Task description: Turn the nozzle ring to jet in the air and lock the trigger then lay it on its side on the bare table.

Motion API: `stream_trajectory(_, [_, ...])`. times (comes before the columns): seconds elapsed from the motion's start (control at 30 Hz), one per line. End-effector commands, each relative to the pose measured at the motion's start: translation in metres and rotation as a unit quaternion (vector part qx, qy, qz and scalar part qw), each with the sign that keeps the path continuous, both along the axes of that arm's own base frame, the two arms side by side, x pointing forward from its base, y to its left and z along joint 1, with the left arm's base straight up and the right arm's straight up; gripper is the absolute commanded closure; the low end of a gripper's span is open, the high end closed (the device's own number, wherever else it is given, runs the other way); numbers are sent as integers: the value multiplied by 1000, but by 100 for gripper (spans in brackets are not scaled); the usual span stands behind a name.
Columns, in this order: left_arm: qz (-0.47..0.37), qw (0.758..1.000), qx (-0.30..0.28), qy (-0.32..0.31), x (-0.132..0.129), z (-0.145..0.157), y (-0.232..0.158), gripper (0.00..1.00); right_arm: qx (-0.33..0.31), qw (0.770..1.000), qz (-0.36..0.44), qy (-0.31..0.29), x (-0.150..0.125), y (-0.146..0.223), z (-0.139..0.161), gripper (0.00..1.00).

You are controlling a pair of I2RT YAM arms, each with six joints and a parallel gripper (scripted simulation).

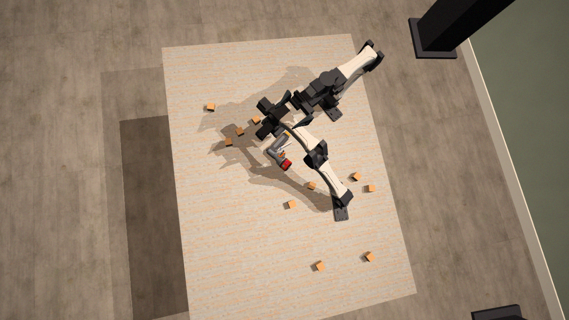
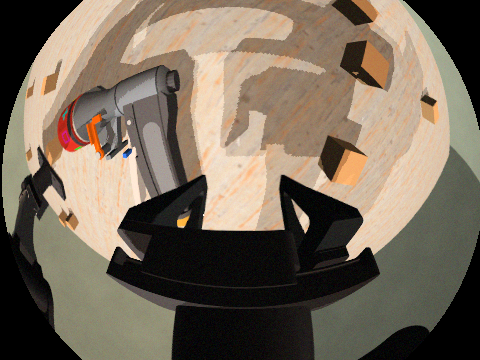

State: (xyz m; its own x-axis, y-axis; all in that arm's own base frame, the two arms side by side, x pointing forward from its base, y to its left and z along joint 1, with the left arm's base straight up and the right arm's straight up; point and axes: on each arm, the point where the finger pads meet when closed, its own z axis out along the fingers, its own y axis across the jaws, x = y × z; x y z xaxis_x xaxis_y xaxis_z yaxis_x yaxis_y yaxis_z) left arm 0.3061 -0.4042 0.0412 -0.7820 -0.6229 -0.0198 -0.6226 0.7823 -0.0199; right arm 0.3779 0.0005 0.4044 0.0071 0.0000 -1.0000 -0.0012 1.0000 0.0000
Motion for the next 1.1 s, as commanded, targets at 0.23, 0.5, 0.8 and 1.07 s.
stream_trajectory(0.23, [-166, 982, -54, -73, 60, 48, 10, 36, -4, 1000, 2, -8, 1, 0, 4, 0])
stream_trajectory(0.5, [-287, 952, -47, -100, 99, 56, 47, 36, -4, 1000, 2, -8, 1, 0, 4, 0])
stream_trajectory(0.8, [-368, 920, -37, -129, 118, 70, 64, 36, -4, 1000, 2, -8, 1, 0, 4, 0])
stream_trajectory(1.07, [-398, 906, -28, -145, 135, 78, 84, 36, -4, 1000, 2, -8, 1, 0, 4, 0])
